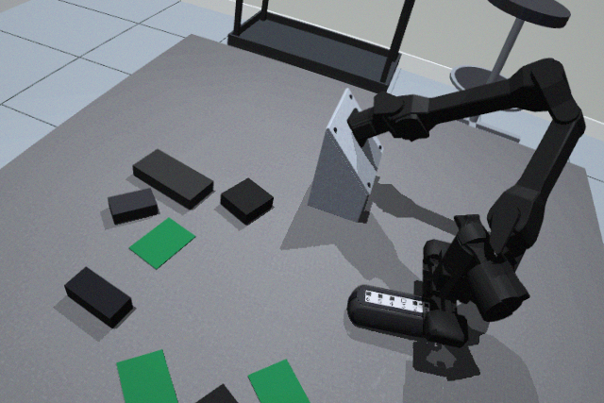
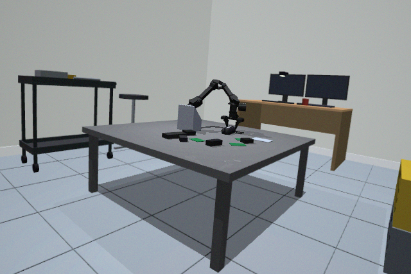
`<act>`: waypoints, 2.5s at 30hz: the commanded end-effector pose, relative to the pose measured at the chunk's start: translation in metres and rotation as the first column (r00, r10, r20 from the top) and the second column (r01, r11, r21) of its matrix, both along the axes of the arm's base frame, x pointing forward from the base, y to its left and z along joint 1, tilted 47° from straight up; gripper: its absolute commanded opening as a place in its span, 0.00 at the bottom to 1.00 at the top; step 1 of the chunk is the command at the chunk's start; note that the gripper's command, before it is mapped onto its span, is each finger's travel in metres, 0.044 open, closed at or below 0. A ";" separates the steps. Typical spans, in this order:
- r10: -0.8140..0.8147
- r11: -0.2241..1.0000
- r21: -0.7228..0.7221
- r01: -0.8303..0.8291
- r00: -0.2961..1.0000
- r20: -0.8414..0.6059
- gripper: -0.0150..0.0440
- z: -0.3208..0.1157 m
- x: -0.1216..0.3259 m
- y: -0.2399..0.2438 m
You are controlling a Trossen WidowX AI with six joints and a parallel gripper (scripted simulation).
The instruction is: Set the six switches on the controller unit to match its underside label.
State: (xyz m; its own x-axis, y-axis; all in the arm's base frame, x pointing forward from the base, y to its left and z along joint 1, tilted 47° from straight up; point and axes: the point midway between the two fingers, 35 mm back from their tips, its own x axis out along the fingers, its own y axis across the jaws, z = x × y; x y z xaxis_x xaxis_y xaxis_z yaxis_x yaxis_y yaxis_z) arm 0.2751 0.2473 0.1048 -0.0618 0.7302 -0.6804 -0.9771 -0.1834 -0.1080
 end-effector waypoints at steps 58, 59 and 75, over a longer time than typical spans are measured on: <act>-0.004 1.000 -0.003 0.004 1.000 0.001 0.82 0.014 0.009 -0.049; -0.004 1.000 -0.003 0.004 1.000 0.001 0.82 0.014 0.009 -0.050; -0.004 1.000 -0.003 0.004 1.000 0.001 0.82 0.014 0.011 -0.063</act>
